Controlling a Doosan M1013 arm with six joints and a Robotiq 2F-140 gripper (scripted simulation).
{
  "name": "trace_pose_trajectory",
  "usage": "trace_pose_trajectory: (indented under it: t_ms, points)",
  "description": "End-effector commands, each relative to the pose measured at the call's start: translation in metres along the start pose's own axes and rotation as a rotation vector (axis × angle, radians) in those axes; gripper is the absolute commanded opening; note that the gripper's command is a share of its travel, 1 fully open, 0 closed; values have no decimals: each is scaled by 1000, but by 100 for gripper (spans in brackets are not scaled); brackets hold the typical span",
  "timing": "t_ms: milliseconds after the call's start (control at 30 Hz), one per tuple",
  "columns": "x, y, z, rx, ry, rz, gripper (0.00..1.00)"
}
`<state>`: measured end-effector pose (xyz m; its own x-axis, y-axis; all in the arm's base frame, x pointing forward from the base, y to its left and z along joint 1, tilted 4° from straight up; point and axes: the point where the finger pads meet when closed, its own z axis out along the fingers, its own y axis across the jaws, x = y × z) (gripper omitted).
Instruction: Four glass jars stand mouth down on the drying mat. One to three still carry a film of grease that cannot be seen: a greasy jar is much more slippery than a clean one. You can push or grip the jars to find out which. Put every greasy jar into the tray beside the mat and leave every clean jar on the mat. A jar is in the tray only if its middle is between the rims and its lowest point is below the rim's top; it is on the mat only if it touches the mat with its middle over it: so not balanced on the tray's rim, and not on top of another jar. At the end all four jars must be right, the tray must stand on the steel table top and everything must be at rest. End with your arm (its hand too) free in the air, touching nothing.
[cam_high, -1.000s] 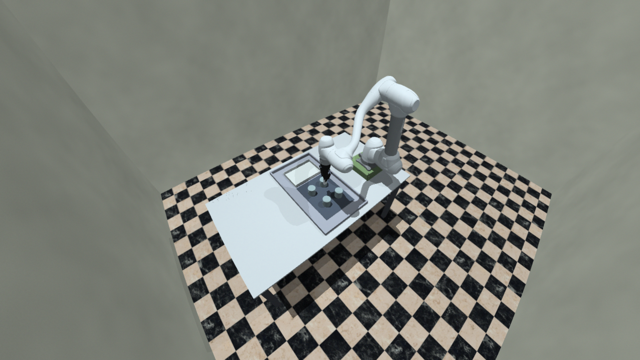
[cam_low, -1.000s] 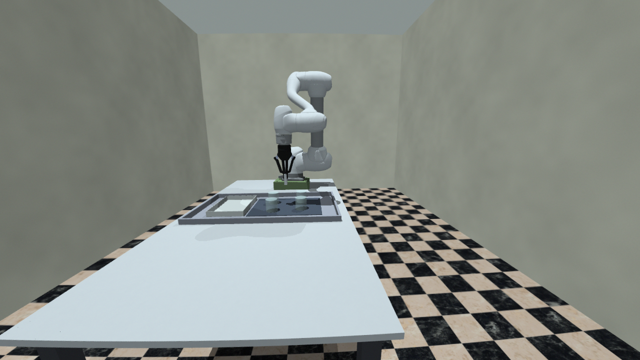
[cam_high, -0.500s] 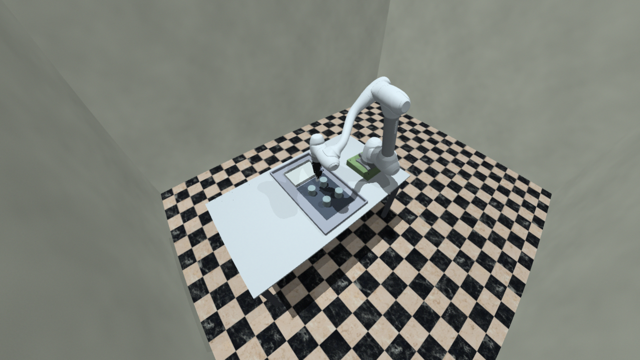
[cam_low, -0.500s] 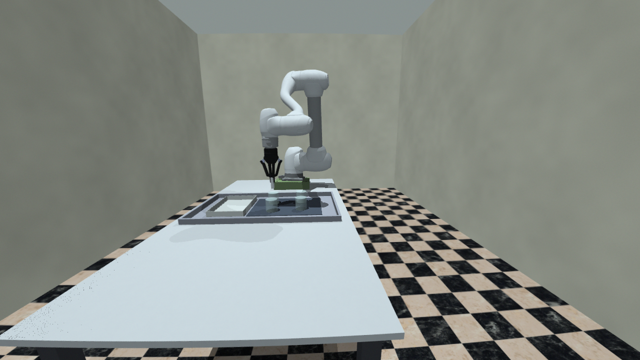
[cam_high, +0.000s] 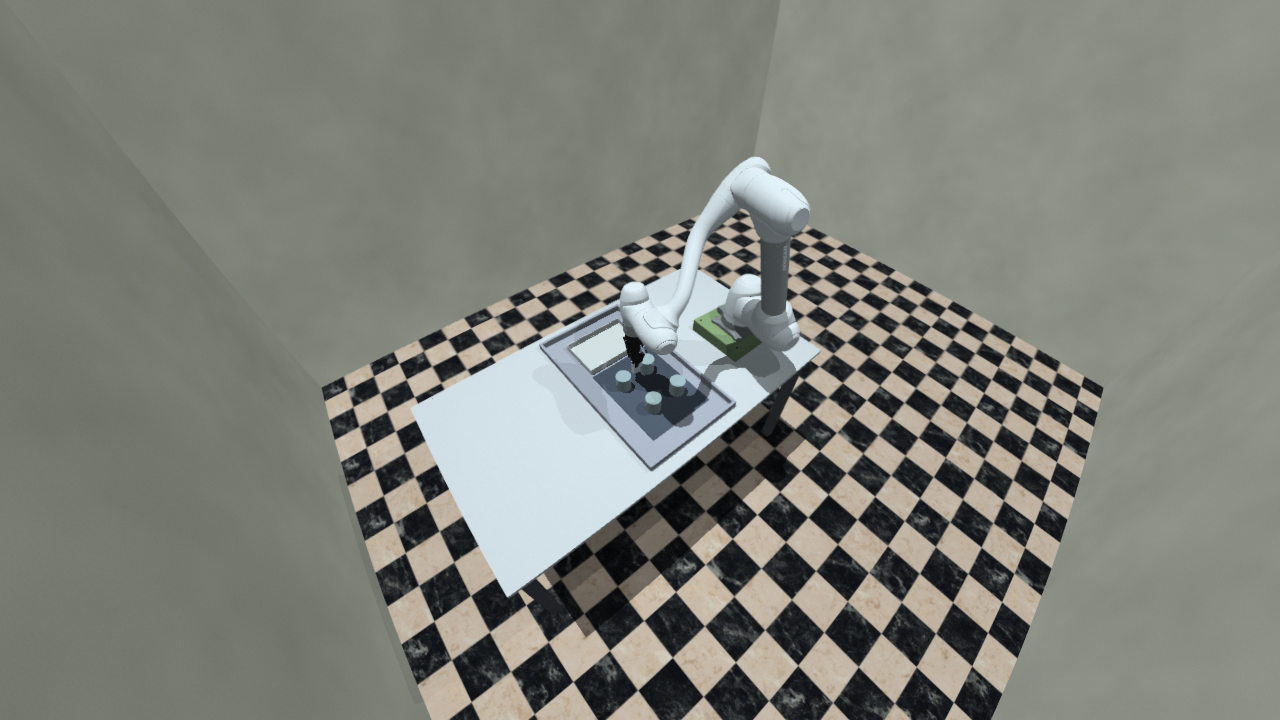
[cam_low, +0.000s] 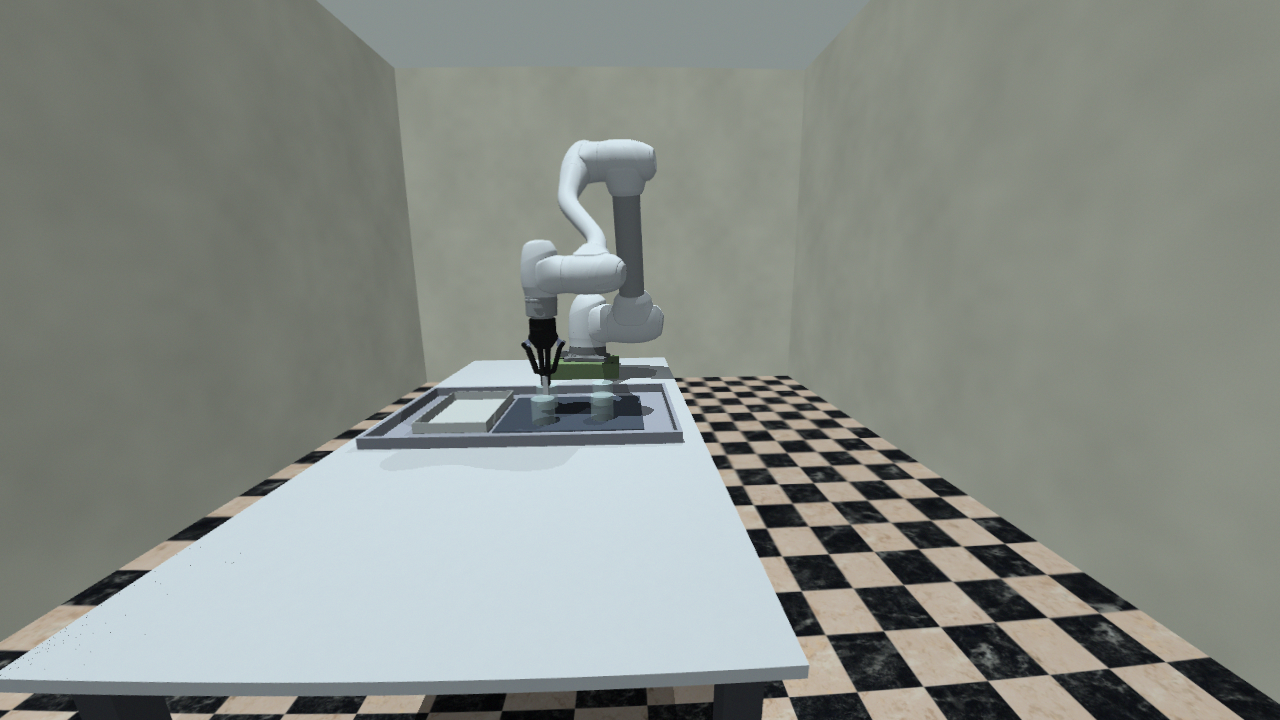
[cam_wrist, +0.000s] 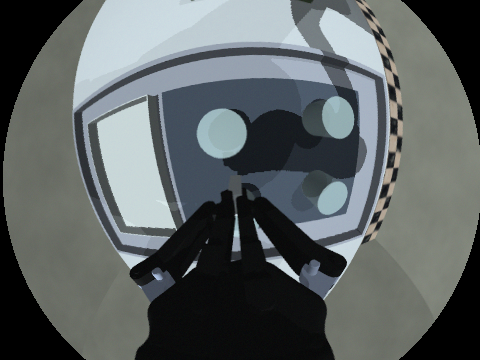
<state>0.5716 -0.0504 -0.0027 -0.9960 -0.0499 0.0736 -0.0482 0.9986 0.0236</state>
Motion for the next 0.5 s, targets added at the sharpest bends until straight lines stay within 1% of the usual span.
trace_pose_trajectory:
  t_ms: [0,467]
  points:
    - [0,0,3,0,0,0,0]
    - [-1,0,3,0,0,0,0]
